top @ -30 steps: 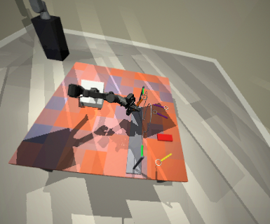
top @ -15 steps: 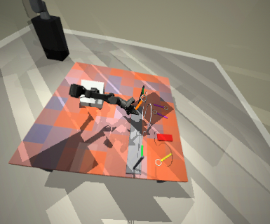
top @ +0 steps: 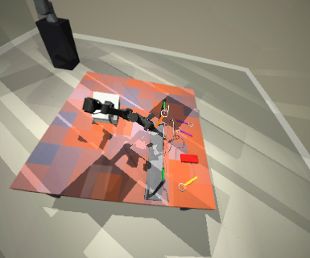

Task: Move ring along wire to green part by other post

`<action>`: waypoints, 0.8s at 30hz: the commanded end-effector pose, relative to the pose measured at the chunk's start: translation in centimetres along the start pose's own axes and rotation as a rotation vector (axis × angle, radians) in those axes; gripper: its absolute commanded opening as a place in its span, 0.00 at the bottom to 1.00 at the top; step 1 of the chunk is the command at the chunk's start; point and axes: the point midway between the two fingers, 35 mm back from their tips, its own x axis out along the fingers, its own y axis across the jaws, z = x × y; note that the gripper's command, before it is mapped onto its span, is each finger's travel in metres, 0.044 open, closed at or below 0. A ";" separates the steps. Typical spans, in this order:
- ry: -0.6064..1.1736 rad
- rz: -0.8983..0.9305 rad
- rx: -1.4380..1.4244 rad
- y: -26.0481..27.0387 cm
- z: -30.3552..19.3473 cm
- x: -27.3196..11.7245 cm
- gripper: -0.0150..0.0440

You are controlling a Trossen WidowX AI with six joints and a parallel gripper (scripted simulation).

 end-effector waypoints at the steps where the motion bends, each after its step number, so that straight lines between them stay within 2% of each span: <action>1: 0.013 0.046 0.100 1.7 0.1 -0.3 0.00; 24: 0.072 0.257 0.558 9.1 2.8 -2.5 0.00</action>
